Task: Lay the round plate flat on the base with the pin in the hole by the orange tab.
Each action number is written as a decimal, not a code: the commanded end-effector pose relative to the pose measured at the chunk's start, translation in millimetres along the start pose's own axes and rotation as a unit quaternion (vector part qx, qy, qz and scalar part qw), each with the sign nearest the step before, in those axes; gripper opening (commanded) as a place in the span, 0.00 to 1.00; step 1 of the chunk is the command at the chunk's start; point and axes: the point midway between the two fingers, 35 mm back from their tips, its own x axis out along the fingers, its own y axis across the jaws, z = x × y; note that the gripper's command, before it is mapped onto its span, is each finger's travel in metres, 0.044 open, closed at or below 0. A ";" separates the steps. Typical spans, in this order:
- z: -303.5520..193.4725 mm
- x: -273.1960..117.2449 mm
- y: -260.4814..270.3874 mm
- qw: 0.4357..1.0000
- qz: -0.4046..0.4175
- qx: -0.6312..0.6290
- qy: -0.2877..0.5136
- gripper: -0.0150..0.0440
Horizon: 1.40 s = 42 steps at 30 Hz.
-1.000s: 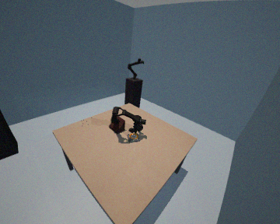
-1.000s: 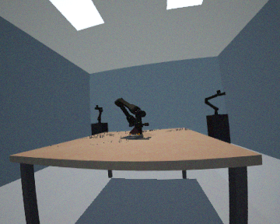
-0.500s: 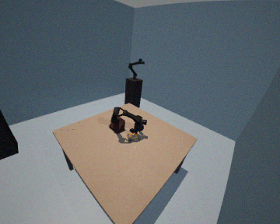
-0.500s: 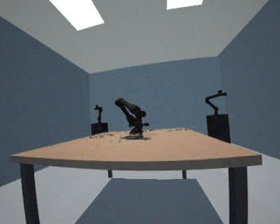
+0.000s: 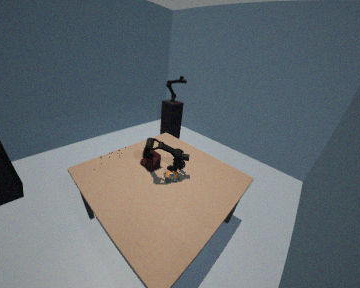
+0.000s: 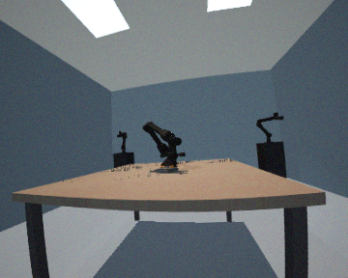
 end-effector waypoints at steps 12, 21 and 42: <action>8.0 -1.8 0.2 1.000 0.002 0.006 -0.009 0.25; 8.7 -1.9 0.2 1.000 0.002 0.006 -0.009 0.25; 17.5 -2.3 -0.9 1.000 0.002 0.006 -0.010 0.25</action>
